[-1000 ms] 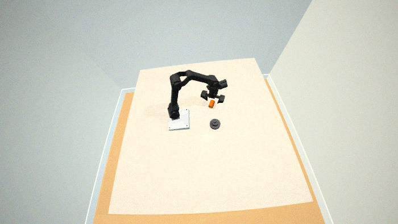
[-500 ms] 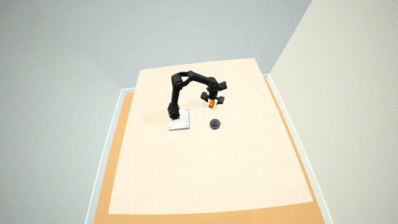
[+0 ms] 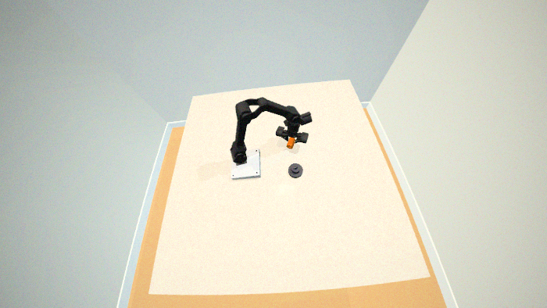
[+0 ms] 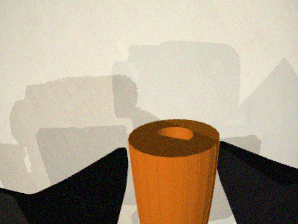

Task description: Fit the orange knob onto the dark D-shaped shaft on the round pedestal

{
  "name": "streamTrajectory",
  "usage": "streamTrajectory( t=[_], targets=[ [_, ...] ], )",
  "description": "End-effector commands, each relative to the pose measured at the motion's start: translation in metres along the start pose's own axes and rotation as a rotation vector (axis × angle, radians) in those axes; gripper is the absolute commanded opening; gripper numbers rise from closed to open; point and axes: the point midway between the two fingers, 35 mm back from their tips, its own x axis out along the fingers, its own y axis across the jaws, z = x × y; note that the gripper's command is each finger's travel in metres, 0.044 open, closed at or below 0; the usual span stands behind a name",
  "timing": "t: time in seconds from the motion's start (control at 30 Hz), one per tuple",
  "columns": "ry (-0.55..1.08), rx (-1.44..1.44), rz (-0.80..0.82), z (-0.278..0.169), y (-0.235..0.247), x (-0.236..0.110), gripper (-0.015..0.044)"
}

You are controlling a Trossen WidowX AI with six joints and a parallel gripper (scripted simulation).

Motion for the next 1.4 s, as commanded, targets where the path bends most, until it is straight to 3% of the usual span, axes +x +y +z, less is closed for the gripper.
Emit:
streamTrajectory(
  t=[0.0,0.33,1.37],
  targets=[
    [0.001,0.003,-0.003,0.0,-0.001,0.0,0.0207],
    [-0.031,0.001,-0.002,-0.002,0.0,-0.001,0.018],
    [-0.563,-0.001,-0.003,-0.033,-0.001,-0.016,0.018]
  ],
)
